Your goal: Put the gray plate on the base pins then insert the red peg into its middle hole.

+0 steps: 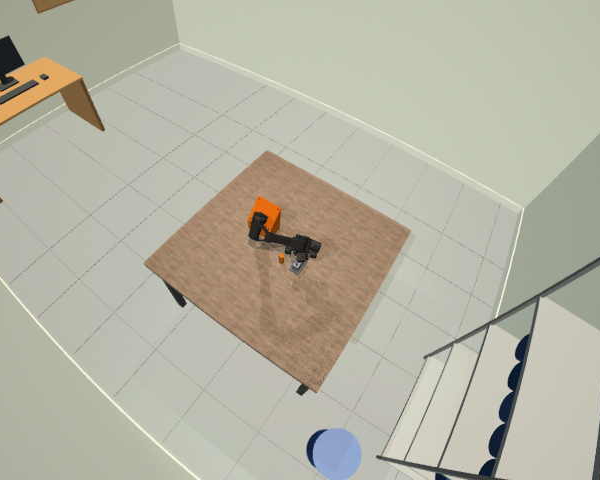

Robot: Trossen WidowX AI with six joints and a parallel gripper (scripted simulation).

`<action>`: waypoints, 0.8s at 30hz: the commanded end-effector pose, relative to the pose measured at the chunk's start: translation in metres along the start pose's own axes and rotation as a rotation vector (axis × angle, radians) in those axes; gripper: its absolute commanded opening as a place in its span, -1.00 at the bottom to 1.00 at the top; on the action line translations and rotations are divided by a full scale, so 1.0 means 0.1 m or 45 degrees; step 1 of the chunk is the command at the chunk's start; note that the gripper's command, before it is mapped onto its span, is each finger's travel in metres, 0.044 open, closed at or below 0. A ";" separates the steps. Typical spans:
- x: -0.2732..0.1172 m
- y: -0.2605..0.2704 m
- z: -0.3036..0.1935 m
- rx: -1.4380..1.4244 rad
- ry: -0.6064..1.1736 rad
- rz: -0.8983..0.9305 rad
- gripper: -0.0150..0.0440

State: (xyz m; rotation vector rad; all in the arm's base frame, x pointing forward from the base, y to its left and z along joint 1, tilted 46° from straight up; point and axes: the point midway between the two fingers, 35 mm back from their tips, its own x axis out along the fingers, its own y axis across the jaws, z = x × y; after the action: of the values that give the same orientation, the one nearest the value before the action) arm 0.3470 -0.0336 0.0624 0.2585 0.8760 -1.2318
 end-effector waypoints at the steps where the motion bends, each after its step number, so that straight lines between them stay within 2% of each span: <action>1: 0.00 0.00 0.00 0.000 0.000 0.000 -0.05; 2: 0.00 0.00 0.00 0.000 0.000 0.000 0.02; 24: -0.10 -0.01 0.00 -0.009 -0.004 -0.008 0.02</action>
State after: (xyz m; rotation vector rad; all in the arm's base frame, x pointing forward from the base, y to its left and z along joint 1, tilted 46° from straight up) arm 0.3459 -0.0286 0.0681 0.2491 0.8814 -1.2337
